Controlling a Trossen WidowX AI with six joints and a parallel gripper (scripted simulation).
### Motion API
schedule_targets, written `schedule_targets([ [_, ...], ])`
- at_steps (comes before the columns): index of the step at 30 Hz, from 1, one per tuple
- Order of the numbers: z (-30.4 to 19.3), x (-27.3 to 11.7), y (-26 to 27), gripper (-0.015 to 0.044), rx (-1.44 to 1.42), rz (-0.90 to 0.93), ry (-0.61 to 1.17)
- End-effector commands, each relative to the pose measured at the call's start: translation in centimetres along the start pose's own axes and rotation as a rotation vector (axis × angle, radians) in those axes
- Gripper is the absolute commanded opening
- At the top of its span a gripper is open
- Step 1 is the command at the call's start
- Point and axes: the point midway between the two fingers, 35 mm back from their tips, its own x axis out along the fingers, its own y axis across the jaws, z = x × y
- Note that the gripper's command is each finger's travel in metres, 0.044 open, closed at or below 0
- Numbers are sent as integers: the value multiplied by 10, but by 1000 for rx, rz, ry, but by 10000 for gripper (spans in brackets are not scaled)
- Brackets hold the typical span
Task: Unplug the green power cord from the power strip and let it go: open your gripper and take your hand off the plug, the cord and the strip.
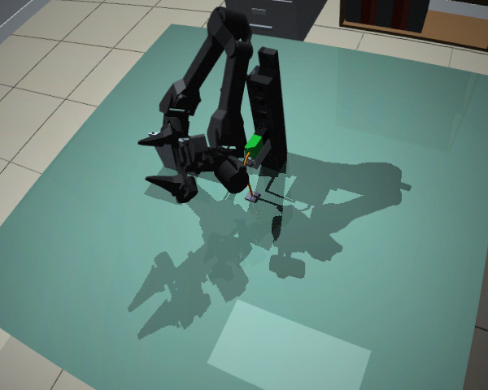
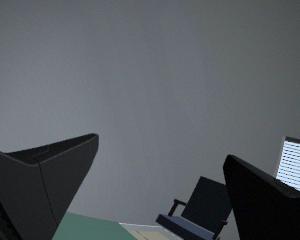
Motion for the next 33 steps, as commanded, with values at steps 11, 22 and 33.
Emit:
schedule_targets([
  [11,-23,-19,42,160,-103,357,642],
  [22,-4,-131,28,160,-143,812,1487],
  [33,52,-189,-5,160,-90,1024,1916],
])
